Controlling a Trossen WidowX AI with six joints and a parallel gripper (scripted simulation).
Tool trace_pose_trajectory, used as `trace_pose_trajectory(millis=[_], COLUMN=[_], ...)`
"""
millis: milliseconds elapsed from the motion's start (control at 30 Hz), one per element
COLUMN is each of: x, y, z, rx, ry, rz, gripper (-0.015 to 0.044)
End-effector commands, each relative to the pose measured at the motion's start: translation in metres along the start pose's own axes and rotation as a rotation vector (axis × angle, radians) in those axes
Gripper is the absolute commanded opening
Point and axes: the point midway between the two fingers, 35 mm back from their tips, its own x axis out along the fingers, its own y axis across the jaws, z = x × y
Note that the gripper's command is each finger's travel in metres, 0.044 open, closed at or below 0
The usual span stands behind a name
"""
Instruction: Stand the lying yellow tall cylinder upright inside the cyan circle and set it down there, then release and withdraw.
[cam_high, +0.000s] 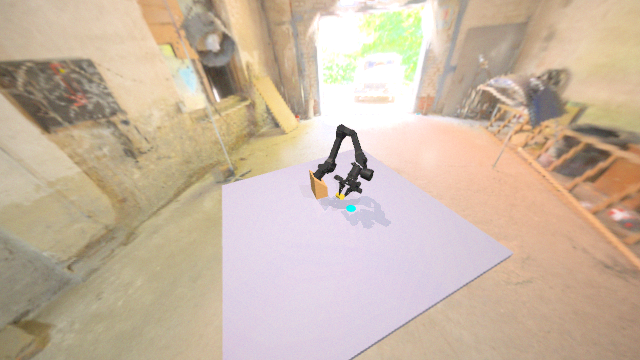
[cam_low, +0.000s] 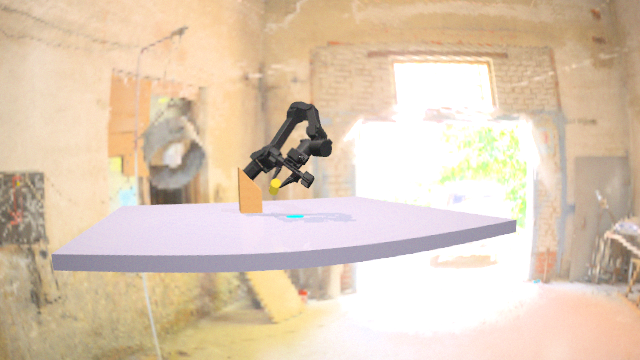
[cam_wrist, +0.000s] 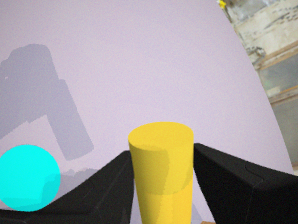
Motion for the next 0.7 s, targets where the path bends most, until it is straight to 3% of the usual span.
trace_pose_trajectory(millis=[0,667], x=[-0.0004,-0.0022], y=[-0.0004,0.0018], z=[0.0014,0.0044], rx=[0.01,0.042], ry=[-0.031,-0.158], rz=[-0.006,-0.017], gripper=[0.0105,0.0105])
